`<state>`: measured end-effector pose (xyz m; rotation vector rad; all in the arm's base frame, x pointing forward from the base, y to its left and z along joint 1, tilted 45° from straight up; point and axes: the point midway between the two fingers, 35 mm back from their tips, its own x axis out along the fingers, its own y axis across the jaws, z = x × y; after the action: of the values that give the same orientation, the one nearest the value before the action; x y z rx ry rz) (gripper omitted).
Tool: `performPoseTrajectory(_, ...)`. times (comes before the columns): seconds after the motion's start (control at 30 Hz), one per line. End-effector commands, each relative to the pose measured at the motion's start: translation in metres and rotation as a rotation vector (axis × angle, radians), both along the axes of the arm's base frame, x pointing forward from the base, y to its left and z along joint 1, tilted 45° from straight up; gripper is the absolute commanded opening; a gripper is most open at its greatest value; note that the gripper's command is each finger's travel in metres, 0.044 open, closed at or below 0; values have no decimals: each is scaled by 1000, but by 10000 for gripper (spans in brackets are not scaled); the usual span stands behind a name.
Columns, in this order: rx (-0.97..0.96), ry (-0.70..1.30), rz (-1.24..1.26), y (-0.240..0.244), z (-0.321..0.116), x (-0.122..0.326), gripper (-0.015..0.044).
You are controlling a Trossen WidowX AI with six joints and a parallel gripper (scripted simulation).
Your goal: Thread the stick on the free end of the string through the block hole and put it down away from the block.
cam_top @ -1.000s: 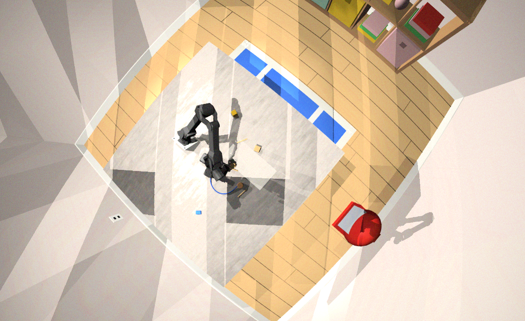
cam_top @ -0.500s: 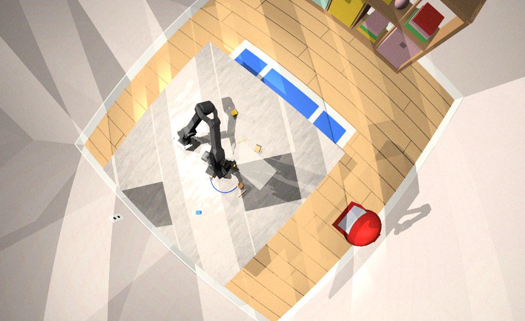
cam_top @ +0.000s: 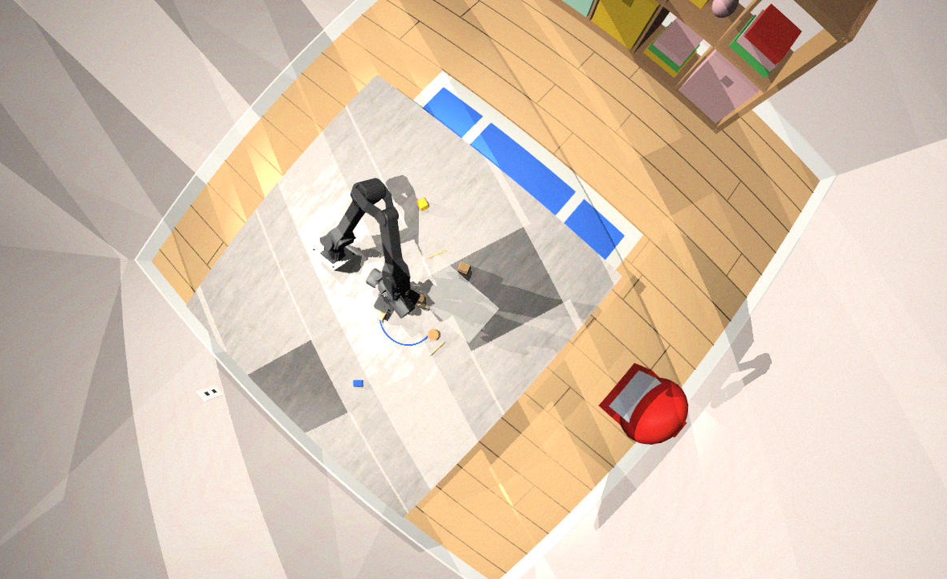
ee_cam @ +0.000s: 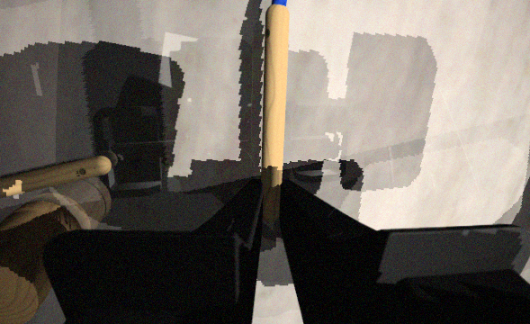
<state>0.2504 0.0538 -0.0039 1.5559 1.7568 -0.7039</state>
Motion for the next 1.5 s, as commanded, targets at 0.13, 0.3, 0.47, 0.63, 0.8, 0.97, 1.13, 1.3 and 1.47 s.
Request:
performPoseTrajectory(0.13, -2, 1, 6, 6, 9, 2, 0)
performPoseTrajectory(0.3, -3, 3, 9, 6, 12, 1, 0)
performPoseTrajectory(0.47, -2, -21, -16, 12, 11, -1, 0)
performPoseTrajectory(0.63, 5, -55, -52, 20, 9, -4, 0)
performPoseTrajectory(0.8, 12, -77, -75, 25, 9, -6, 0)
performPoseTrajectory(0.97, 12, -77, -75, 25, 9, -6, 0)
performPoseTrajectory(1.13, 12, -77, -75, 25, 9, -6, 0)
performPoseTrajectory(1.3, 12, -77, -75, 25, 9, -6, 0)
performPoseTrajectory(1.47, 12, -77, -75, 25, 9, -6, 0)
